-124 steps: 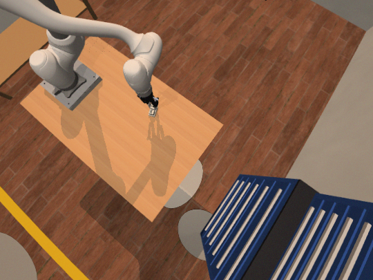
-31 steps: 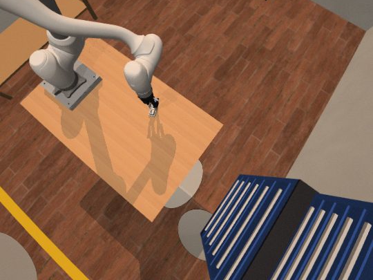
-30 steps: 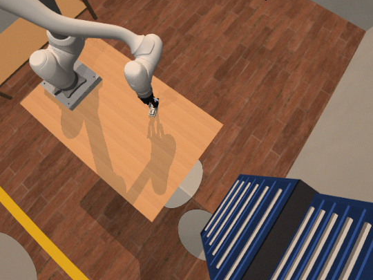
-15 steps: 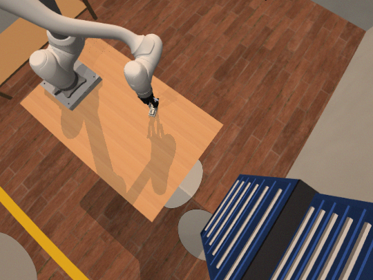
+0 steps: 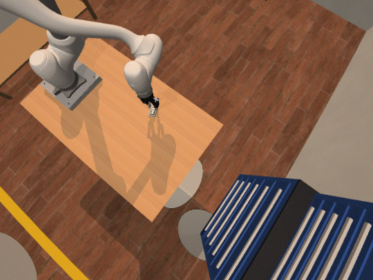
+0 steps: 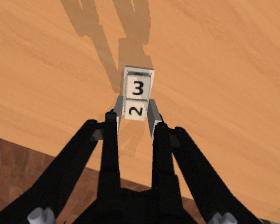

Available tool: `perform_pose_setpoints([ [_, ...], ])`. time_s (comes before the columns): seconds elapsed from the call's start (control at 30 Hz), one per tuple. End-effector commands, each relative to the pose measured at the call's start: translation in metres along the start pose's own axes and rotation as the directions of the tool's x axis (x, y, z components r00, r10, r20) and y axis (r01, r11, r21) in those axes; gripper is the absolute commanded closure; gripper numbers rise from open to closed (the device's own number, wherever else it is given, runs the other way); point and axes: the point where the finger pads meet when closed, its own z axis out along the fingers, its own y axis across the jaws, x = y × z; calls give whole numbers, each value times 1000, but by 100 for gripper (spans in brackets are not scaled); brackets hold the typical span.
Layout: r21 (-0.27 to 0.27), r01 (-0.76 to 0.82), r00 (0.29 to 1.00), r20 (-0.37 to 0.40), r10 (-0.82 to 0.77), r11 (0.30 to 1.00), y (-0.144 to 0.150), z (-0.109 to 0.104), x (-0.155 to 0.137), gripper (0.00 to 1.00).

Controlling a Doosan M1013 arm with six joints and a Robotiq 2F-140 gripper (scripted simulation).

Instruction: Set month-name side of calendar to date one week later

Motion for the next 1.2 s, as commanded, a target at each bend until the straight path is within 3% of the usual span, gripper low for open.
perform_pose_setpoints([
  [0.0,0,0,1000,0,0,1000,0,0,0,66],
  [0.47,0,0,1000,0,0,1000,0,-1,0,64],
  [0.77,0,0,1000,0,0,1000,0,-17,0,64],
  [1.17,0,0,1000,0,0,1000,0,-78,0,64],
])
